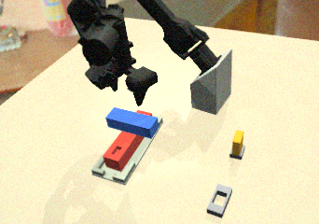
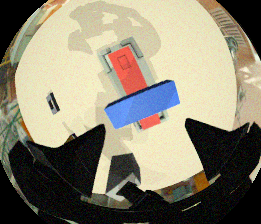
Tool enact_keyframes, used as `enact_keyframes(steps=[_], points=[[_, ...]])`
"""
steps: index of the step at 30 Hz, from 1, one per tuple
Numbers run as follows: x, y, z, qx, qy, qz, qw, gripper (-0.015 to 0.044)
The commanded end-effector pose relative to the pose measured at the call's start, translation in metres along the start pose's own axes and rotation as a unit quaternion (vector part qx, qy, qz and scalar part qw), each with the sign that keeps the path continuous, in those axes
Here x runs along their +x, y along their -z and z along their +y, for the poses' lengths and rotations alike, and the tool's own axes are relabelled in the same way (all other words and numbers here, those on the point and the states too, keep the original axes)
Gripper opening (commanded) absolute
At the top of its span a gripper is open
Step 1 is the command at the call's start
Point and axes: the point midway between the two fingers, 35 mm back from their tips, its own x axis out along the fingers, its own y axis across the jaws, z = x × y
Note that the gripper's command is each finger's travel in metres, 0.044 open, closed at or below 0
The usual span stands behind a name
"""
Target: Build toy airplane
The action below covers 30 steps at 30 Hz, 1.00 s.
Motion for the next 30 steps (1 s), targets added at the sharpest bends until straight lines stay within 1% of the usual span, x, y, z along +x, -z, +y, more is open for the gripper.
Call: enact_keyframes(steps=[1,14,17,22,30], points=[[0.002,0.000,0.001,-0.184,0.000,0.001,0.983,0.0440],[0.001,0.000,0.007,-0.186,-0.002,0.000,0.983,0.0440],[-0.002,0.004,0.039,-0.194,-0.011,-0.003,0.981,0.0440],[-0.009,0.033,0.121,-0.213,-0.020,-0.005,0.977,0.0440],[-0.007,0.111,0.215,-0.193,-0.016,0.001,0.981,0.0440]])
